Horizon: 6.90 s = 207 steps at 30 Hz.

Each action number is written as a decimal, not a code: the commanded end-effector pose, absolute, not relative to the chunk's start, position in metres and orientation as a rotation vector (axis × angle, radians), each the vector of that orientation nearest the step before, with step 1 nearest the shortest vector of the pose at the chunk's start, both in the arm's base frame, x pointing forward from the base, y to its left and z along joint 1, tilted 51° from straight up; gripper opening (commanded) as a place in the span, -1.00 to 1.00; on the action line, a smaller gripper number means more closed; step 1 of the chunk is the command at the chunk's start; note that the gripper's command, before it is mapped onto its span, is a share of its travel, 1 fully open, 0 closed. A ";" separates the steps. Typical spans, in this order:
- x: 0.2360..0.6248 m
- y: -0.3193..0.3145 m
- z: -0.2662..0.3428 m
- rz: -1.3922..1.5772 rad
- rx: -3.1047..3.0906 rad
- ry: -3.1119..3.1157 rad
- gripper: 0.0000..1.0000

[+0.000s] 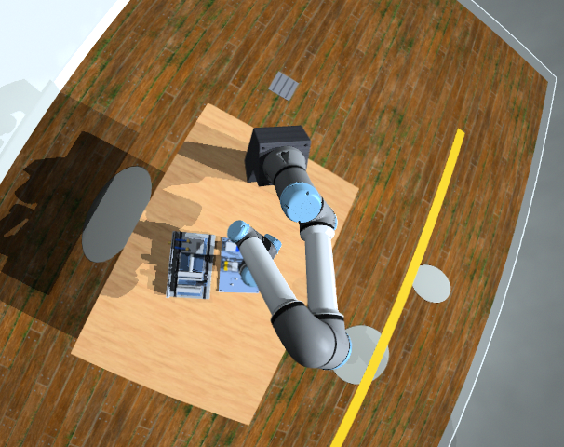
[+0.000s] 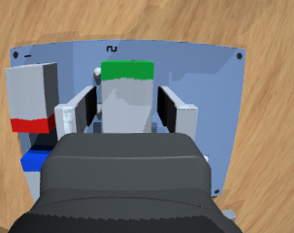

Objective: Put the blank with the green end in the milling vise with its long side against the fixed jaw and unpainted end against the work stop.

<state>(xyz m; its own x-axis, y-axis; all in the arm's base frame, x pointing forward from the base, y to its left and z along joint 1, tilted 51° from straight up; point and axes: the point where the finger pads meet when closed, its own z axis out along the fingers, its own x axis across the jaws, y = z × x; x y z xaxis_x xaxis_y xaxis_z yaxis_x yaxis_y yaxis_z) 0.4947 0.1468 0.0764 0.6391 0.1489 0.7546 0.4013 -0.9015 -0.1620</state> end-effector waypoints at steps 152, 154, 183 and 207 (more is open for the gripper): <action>0.483 0.139 0.088 -1.132 -2.547 -0.441 -1.00; 0.483 0.139 0.088 -1.132 -2.547 -0.441 -1.00; 0.444 0.115 0.126 -1.132 -2.547 -0.441 -1.00; 0.415 0.097 0.154 -1.132 -2.547 -0.441 -1.00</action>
<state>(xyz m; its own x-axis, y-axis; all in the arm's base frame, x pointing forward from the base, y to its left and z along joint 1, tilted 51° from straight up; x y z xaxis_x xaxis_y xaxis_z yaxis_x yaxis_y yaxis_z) 0.4179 0.0991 0.1518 0.6342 0.1445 0.7596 0.3928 -0.9064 -0.1555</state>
